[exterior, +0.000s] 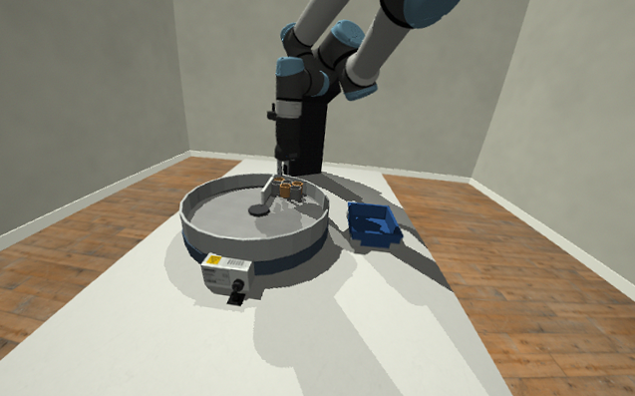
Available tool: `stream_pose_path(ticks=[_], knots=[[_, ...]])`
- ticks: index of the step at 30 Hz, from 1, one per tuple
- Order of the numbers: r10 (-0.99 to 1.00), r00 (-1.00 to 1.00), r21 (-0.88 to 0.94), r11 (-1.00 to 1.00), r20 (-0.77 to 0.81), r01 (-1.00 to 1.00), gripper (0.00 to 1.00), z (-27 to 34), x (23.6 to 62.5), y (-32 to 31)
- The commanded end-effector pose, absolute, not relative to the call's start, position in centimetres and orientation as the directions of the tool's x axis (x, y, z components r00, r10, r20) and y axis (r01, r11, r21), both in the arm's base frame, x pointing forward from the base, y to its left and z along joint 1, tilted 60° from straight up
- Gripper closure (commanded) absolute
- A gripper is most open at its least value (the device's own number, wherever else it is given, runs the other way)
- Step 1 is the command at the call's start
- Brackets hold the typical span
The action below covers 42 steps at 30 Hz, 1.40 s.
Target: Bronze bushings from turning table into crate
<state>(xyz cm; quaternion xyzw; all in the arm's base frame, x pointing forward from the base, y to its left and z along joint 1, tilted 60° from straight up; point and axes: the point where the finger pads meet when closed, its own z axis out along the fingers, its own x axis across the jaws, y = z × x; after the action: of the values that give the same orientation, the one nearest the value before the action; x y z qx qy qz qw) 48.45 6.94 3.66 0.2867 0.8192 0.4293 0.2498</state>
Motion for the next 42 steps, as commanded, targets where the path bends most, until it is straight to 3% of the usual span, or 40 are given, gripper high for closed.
stream_pose_path(ticks=[1, 42], knots=[[0.687, -0.708, 0.847, 0.467, -0.165, 0.255, 0.55, 3.4, 48.8, 7.2], [0.688, -0.706, 0.846, 0.467, -0.166, 0.257, 0.55, 1.9, 50.7, 8.8]])
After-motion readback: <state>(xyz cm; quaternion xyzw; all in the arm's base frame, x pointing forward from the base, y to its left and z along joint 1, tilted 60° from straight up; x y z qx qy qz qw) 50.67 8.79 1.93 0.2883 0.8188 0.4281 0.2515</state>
